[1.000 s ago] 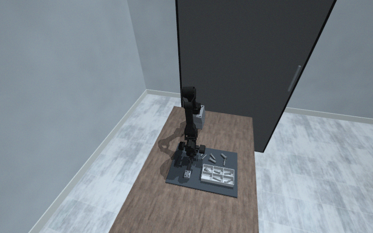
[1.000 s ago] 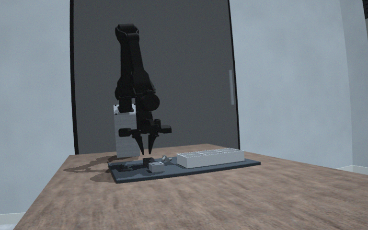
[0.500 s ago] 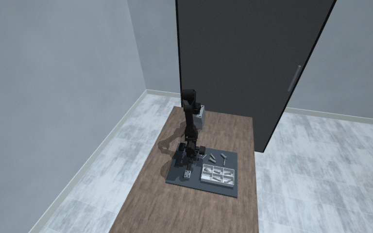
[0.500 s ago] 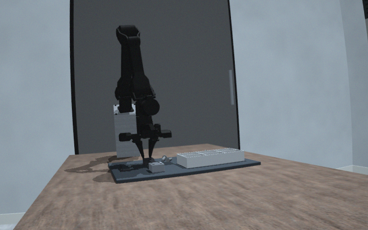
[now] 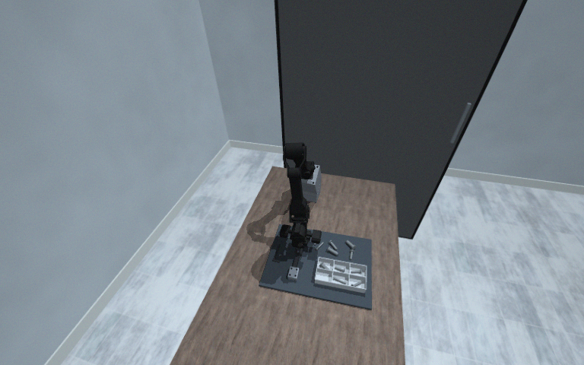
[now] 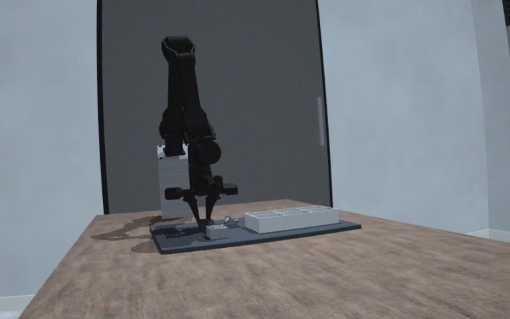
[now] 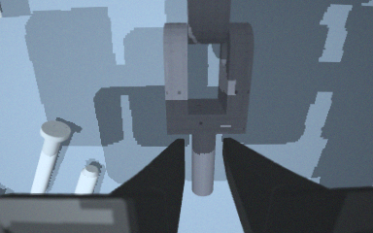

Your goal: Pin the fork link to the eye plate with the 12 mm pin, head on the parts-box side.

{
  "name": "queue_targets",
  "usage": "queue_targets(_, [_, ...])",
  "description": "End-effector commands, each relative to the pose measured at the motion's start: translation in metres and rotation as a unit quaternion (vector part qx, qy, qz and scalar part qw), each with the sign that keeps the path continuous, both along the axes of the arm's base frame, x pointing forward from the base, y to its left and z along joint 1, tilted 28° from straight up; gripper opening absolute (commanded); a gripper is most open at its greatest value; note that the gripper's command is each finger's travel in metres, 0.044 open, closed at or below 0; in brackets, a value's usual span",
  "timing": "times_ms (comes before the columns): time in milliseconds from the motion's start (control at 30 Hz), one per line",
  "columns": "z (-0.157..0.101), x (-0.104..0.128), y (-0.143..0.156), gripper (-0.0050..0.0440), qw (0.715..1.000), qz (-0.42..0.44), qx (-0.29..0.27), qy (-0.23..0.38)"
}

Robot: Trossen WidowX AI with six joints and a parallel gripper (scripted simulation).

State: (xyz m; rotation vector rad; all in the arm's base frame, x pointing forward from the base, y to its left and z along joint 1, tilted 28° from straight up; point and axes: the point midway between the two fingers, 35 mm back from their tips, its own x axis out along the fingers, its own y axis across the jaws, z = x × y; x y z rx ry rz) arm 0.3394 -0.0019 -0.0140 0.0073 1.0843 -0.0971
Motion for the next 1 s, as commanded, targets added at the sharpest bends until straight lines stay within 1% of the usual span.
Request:
queue_targets(0, [-0.001, 0.000, 0.000, 0.0100, 1.000, 0.001, -0.001, 0.001])
queue_targets(100, [-0.001, 0.000, 0.000, 0.0100, 1.000, 0.001, -0.001, 0.001])
queue_targets(200, [0.007, -0.004, 0.001, 0.0100, 1.000, 0.001, -0.001, 0.001])
queue_targets(267, [0.007, -0.004, 0.001, 0.0100, 1.000, 0.001, -0.001, 0.001])
queue_targets(400, [0.023, -0.012, 0.002, 0.0100, 1.000, 0.001, -0.001, 0.001])
queue_targets(600, [0.024, -0.013, 0.002, 0.0100, 1.000, 0.001, -0.001, 0.001])
queue_targets(633, [0.024, -0.013, 0.002, 0.0076, 1.000, 0.008, -0.004, 0.002])
queue_targets(733, [0.024, -0.013, 0.002, 0.0004, 0.997, 0.071, -0.037, 0.007])
queue_targets(767, [0.024, -0.013, 0.002, 0.0000, 0.993, 0.105, -0.055, 0.010])
queue_targets(833, [0.024, -0.013, 0.002, 0.0000, 0.993, 0.105, -0.055, 0.010])
queue_targets(900, [0.024, -0.013, 0.002, 0.0000, 0.977, 0.188, -0.098, 0.017])
queue_targets(967, [0.023, -0.013, 0.002, 0.0000, 0.963, 0.237, -0.124, 0.021])
